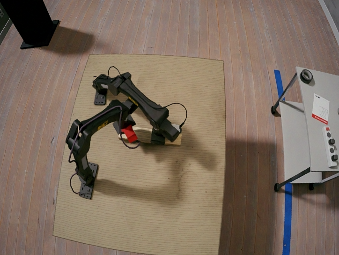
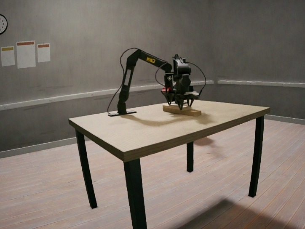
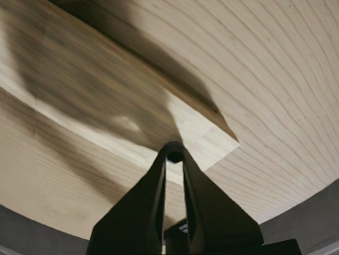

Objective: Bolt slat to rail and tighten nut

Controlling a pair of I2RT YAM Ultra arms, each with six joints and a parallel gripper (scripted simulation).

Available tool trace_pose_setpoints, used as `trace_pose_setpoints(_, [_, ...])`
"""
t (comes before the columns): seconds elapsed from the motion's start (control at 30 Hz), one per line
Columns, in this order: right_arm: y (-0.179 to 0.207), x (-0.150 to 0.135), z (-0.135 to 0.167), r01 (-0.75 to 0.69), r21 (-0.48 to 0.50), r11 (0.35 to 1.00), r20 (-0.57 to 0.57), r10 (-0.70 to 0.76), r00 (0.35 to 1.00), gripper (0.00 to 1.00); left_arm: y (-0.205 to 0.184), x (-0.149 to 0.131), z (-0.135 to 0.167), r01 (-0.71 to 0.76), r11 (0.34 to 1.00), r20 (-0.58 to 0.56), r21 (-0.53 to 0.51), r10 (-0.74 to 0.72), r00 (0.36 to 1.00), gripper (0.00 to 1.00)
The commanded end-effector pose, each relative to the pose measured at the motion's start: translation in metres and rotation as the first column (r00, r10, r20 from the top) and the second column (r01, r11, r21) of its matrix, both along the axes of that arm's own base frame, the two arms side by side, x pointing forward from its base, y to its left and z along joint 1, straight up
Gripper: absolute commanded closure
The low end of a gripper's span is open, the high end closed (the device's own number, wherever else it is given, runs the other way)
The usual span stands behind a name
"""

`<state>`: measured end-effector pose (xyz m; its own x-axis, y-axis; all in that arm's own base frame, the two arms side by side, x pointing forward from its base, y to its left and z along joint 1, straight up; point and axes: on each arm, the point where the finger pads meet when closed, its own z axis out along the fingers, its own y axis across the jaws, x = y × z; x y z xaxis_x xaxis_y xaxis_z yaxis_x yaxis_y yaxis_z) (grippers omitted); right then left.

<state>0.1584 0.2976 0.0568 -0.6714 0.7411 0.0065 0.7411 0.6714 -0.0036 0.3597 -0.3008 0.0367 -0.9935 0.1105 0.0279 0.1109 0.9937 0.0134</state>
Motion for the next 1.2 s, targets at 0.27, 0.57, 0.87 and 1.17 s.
trace_pose_setpoints(0.27, [0.0017,0.0009,0.0034,0.000,0.010,1.000,0.006,0.000,1.000,0.66,-0.0009,0.0018,0.0058,0.000,1.000,0.013,-0.008,0.000,1.000,0.28])
trace_pose_setpoints(0.57, [0.0017,0.0009,0.0034,0.000,0.011,1.000,0.006,0.000,1.000,0.66,-0.0013,0.0016,0.0056,0.000,1.000,0.012,-0.010,0.000,1.000,0.28])
trace_pose_setpoints(0.87, [0.0016,0.0011,0.0041,-0.359,0.010,0.933,0.011,0.359,0.933,0.66,-0.0013,0.0016,0.0056,0.000,1.000,0.012,-0.010,0.000,1.000,0.28])
trace_pose_setpoints(1.17, [0.0014,0.0013,0.0053,-0.682,0.007,0.731,0.015,0.682,0.731,0.66,-0.0013,0.0016,0.0056,0.000,1.000,0.012,-0.010,0.000,1.000,0.28])
